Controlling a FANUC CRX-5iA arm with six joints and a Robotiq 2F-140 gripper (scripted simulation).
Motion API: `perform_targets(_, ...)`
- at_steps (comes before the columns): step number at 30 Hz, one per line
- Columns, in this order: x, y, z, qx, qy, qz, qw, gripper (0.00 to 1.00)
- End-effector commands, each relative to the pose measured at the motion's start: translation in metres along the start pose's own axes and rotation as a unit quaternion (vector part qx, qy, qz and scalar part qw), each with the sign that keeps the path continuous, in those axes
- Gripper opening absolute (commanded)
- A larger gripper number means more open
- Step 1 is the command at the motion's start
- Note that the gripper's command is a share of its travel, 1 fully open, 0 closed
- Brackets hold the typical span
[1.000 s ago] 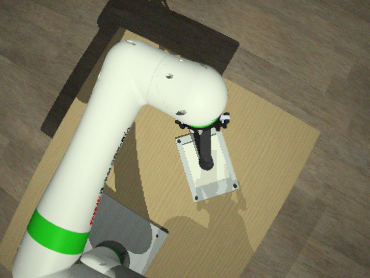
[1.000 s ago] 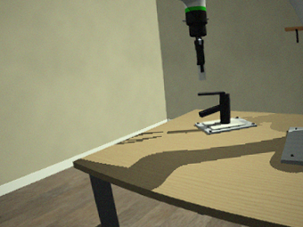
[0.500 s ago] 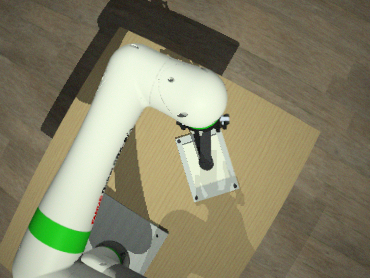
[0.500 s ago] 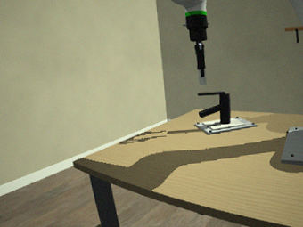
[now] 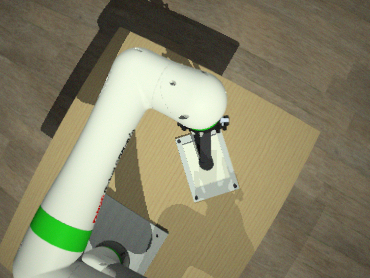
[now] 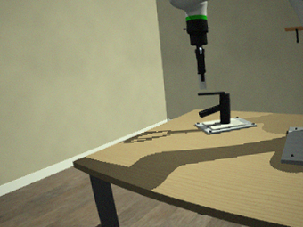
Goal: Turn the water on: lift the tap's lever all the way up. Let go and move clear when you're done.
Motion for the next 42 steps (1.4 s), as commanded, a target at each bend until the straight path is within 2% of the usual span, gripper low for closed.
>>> perform_targets(1, -0.0021, -0.0001, -0.0001, 0.0, 0.0, 0.0, 1.0, 0.43)
perform_targets(42, -0.0063, -0.0001, -0.0002, 0.0, 0.0, 0.0, 1.0, 0.43)
Point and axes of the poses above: the point where the finger pads meet when closed, its own x axis back along the fingers, its own y axis across the jaws, z = x × y, the point moved 6 cm from there along x, back along the fingers
